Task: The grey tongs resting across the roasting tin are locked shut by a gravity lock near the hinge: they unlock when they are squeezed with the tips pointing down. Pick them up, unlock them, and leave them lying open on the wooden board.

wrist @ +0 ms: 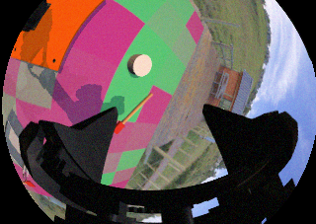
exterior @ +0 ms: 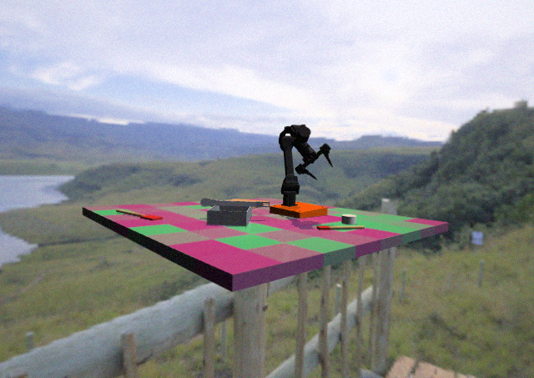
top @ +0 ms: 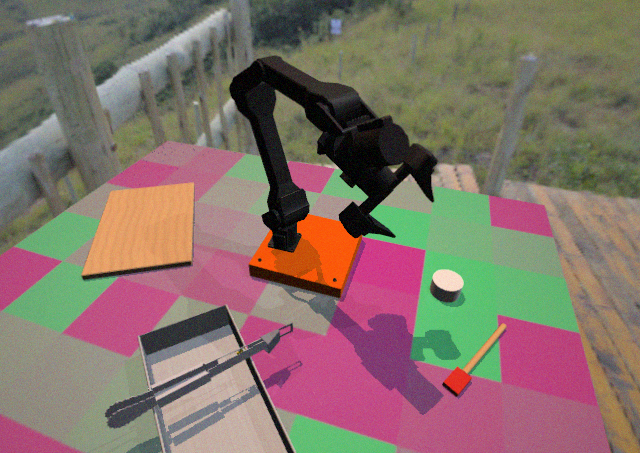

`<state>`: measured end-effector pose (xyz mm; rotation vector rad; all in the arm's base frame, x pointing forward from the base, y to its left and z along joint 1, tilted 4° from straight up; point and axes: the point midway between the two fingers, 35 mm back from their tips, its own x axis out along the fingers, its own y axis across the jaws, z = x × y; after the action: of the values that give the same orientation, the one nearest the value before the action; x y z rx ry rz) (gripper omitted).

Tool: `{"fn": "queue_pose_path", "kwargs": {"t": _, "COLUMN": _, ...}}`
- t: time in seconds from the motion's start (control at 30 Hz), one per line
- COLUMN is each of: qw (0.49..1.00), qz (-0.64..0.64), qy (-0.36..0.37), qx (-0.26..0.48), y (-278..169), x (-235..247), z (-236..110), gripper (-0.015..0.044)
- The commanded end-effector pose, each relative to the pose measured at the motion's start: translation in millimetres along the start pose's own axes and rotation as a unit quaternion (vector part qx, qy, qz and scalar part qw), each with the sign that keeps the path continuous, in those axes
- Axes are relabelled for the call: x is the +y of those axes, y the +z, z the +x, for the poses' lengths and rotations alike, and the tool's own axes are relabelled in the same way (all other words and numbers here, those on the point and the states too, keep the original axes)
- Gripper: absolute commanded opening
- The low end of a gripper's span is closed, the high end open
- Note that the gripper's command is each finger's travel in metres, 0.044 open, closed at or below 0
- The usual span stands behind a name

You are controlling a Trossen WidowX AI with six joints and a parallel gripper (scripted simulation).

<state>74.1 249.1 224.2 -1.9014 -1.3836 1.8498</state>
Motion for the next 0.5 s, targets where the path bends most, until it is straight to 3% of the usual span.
{"fn": "queue_pose_path", "kwargs": {"t": 0.0, "qw": 0.994, "qz": 0.086, "qy": 0.063, "qx": 0.039, "y": -45.2, "x": 34.8, "z": -7.3, "gripper": 0.044}}
{"fn": "queue_pose_path", "kwargs": {"t": 0.23, "qw": 0.952, "qz": 0.238, "qy": 0.162, "qx": 0.108, "y": -109.4, "x": 117.7, "z": -38.1, "gripper": 0.044}}
{"fn": "queue_pose_path", "kwargs": {"t": 0.47, "qw": 0.881, "qz": 0.383, "qy": 0.234, "qx": 0.151, "y": -140.8, "x": 209.8, "z": -81.1, "gripper": 0.044}}
